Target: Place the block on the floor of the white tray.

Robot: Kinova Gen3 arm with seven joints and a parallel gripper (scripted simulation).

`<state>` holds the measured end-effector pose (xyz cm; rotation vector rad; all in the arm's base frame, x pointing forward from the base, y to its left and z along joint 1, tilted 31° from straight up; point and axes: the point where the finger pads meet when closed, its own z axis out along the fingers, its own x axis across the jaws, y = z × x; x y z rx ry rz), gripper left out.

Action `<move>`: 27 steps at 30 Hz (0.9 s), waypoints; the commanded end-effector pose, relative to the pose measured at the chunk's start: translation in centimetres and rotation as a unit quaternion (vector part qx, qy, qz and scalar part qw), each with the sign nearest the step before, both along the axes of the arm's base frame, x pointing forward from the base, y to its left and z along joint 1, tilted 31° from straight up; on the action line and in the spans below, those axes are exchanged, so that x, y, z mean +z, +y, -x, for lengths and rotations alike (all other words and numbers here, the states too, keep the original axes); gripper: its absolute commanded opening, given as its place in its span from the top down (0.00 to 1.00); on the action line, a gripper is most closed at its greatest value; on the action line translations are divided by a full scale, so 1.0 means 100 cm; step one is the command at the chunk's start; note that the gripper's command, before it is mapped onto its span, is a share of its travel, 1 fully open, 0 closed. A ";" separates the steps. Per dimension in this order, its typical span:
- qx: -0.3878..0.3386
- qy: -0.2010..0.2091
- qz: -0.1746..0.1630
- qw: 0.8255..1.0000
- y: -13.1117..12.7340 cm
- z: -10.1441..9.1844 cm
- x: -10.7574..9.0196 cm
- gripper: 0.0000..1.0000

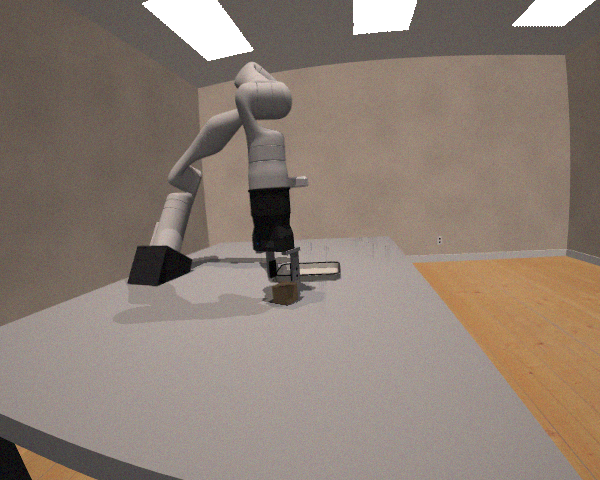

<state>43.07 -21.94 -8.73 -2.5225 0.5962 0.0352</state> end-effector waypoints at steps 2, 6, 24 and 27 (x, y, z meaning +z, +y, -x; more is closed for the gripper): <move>-0.001 -0.001 0.001 1.000 0.001 -0.001 -0.002 0.00; -0.001 -0.001 0.001 1.000 0.002 -0.001 -0.005 0.00; -0.001 -0.001 0.001 1.000 0.003 -0.001 -0.007 0.00; -0.001 -0.001 0.001 1.000 0.003 -0.001 -0.007 0.00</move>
